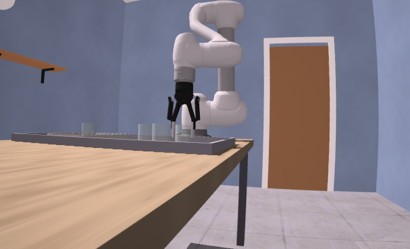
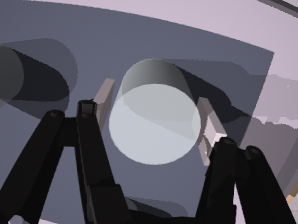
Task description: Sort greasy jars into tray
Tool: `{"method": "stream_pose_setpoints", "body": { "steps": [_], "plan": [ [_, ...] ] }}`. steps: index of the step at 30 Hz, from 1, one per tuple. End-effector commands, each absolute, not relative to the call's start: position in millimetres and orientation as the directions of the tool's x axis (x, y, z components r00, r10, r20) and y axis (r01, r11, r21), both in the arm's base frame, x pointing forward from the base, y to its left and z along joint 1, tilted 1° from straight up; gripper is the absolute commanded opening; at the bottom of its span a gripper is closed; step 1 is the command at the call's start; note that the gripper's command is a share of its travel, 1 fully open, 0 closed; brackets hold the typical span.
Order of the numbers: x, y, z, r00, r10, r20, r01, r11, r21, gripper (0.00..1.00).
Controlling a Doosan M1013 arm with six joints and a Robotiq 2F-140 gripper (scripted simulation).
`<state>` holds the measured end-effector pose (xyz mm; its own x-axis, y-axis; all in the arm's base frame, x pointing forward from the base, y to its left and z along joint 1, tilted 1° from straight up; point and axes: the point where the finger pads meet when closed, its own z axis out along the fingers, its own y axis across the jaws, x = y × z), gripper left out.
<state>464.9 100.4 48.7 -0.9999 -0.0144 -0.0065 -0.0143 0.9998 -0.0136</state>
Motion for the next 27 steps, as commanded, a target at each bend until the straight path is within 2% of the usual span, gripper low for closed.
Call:
{"method": "stream_pose_setpoints", "body": {
  "steps": [1, 27],
  "plan": [
    [460.8, 99.8, 44.4, -1.0, -0.008, -0.001, -0.008, 1.0, -0.016, 0.49],
    [460.8, 99.8, 44.4, -1.0, -0.008, -0.001, -0.008, 1.0, -0.016, 0.46]
  ]
}}
